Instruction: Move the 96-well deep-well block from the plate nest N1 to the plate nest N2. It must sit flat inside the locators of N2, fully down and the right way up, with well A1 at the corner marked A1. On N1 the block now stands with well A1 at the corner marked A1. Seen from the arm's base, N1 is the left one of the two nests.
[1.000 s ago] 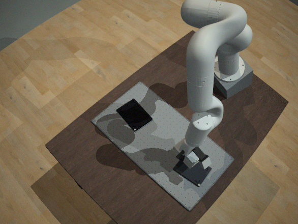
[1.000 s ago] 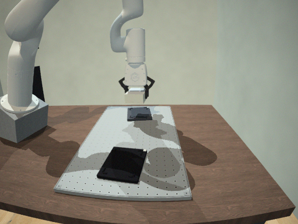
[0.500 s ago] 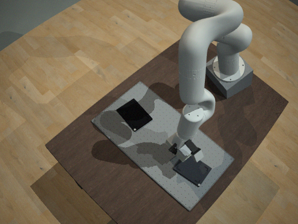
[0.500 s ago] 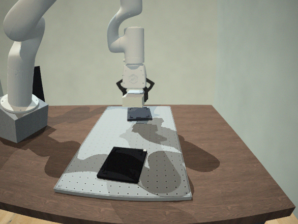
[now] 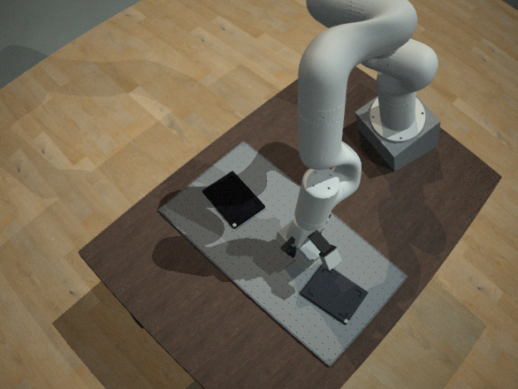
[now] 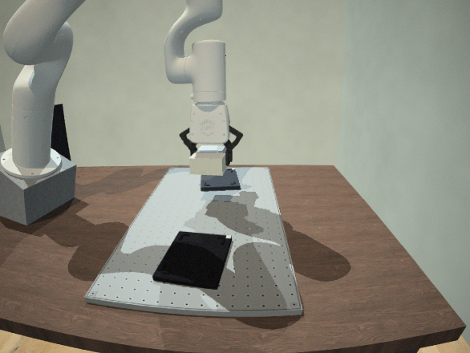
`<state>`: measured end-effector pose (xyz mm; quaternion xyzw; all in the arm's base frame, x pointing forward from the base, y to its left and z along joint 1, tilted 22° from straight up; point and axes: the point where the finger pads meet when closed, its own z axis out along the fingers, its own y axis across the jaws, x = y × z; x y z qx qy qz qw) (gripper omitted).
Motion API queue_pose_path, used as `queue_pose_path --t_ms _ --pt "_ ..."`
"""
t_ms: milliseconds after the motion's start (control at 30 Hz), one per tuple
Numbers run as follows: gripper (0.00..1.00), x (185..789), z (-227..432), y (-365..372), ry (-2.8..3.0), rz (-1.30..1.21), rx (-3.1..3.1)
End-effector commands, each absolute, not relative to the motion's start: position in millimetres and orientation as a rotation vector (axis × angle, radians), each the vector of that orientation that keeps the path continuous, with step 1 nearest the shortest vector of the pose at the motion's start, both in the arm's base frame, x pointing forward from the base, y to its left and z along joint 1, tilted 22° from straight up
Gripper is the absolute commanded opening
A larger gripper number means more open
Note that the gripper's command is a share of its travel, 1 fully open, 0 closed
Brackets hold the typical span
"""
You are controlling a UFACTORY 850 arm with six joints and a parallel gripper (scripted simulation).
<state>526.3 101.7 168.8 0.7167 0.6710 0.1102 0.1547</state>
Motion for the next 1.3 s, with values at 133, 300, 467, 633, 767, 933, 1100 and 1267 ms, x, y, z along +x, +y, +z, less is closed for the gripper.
queue_pose_path --t_ms 133,300,467,633,767,933,1100,1267 --pt "0.00 527.0 171.1 82.7 1.923 0.318 2.053" --pt "0.00 527.1 172.4 66.1 1.923 0.318 2.053" --pt "0.00 527.2 173.7 49.4 1.923 0.318 2.053" --pt "0.00 527.3 174.6 39.5 1.923 0.318 2.053" --pt "0.00 527.4 175.6 26.1 1.923 0.318 2.053" --pt "0.00 527.4 177.0 9.5 1.923 0.318 2.053" --pt "0.00 527.5 178.3 -7.1 1.923 0.317 2.053" --pt "0.00 527.6 179.1 -17.1 1.923 0.317 2.053"
